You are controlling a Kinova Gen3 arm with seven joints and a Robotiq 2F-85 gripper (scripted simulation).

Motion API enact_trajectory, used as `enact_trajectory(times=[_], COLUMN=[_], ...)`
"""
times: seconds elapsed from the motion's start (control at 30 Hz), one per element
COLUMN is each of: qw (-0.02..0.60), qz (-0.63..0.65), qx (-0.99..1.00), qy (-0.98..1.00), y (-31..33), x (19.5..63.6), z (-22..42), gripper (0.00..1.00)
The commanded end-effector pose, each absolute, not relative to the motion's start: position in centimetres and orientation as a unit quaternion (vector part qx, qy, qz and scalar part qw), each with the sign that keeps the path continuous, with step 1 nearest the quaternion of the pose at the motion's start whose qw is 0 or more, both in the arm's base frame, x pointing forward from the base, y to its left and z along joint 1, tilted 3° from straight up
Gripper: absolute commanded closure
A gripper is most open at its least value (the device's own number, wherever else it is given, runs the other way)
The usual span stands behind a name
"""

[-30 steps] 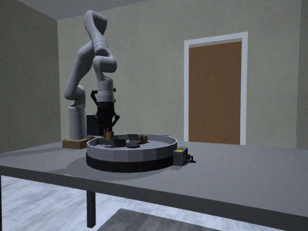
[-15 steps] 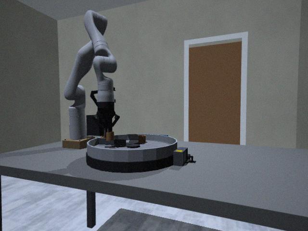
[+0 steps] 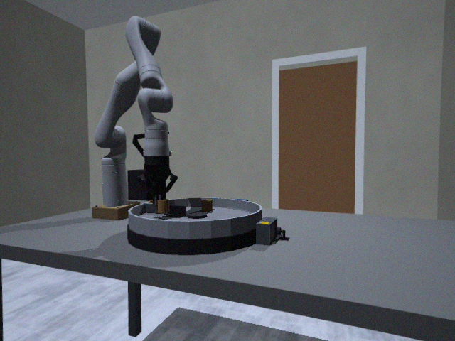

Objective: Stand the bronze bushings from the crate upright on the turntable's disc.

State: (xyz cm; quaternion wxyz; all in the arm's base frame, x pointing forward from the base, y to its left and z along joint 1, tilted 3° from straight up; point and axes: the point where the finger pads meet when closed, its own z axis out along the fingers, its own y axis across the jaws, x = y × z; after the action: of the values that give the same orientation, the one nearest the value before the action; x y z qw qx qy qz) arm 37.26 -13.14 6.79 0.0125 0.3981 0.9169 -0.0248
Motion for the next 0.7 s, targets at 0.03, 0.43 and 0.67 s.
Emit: enact_trajectory(times=[0.03, 0.43, 0.67], qw=[0.009, 0.009, 0.009], qz=[-0.026, -0.026, -0.026], qx=[0.399, 0.399, 0.399], qy=[0.916, 0.916, 0.916], y=[-13.28, -13.31, -13.31], x=[37.05, 37.05, 37.05], z=[6.04, 5.43, 5.43], gripper=[1.00, 1.00, 1.00])
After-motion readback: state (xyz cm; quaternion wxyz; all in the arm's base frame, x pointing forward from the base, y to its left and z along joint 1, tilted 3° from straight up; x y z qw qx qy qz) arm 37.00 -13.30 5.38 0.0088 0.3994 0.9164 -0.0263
